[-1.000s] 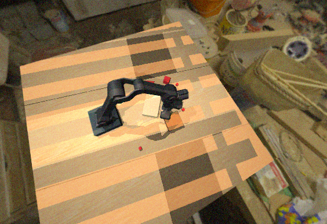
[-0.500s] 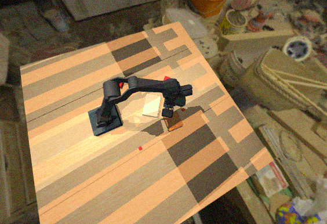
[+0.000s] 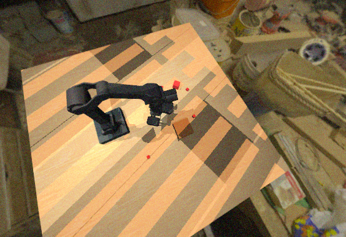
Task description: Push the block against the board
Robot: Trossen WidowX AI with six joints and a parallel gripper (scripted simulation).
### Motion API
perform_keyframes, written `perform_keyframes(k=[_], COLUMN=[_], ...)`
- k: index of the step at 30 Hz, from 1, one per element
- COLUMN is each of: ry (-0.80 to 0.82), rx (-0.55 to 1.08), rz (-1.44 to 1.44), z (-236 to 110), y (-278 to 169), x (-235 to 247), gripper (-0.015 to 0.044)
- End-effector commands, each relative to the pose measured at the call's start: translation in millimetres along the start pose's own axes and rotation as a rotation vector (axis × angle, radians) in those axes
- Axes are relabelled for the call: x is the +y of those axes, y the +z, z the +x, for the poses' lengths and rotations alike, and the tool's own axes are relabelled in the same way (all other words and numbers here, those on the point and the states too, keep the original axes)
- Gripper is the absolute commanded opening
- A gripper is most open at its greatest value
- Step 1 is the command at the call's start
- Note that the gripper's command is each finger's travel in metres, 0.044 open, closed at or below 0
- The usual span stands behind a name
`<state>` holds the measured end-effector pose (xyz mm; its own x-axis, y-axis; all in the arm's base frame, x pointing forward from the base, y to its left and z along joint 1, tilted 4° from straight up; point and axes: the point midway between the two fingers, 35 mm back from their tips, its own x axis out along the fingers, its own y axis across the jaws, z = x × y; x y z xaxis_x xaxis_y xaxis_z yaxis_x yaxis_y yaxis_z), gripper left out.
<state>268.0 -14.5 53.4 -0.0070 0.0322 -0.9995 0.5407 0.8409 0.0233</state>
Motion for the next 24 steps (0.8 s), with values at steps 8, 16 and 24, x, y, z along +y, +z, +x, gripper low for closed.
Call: perform_keyframes(k=[8, 16, 24], ry=[-0.003, -0.003, -0.003], rx=[0.023, 0.023, 0.023], rz=[-0.008, -0.008, -0.008], z=[13, 68, 67], y=[-63, -65, -61], x=[-24, -25, -24], gripper=[0.0000, 0.0000, 0.0000])
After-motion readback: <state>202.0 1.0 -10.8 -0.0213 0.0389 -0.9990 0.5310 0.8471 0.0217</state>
